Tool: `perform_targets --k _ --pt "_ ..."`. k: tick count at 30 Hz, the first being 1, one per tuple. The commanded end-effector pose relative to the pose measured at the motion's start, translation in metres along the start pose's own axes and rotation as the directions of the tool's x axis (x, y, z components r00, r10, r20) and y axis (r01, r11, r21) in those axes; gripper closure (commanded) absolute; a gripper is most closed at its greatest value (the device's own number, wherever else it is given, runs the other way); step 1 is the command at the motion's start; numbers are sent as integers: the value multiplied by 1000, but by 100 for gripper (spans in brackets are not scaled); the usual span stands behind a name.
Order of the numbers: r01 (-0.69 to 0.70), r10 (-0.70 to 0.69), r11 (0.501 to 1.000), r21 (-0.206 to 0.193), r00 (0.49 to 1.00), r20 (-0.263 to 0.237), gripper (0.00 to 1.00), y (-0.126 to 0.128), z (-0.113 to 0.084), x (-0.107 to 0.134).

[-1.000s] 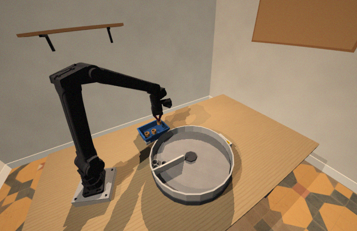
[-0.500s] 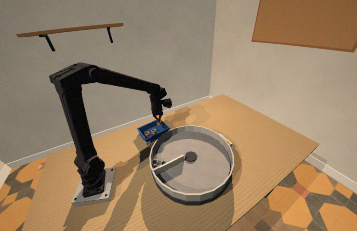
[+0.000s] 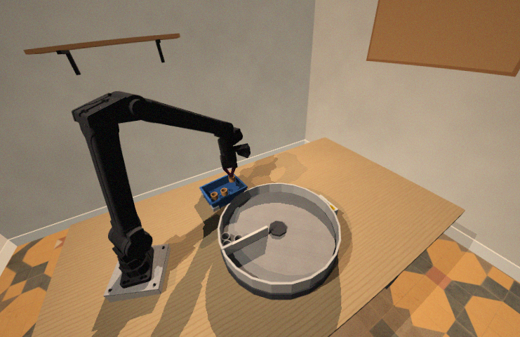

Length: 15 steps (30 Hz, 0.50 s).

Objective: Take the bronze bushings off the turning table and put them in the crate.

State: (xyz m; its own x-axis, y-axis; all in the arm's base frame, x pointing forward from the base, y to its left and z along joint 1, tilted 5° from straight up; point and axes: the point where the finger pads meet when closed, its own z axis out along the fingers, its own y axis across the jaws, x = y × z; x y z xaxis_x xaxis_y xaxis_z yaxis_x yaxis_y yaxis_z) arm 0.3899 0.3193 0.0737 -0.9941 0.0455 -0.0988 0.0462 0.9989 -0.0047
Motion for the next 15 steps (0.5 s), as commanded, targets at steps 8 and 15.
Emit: perform_targets --k 8,15 --pt "-1 2 1000 -23 1000 30 100 -9 -12 -5" --pt "4 -4 1000 -2 1000 7 100 -9 2 -1"
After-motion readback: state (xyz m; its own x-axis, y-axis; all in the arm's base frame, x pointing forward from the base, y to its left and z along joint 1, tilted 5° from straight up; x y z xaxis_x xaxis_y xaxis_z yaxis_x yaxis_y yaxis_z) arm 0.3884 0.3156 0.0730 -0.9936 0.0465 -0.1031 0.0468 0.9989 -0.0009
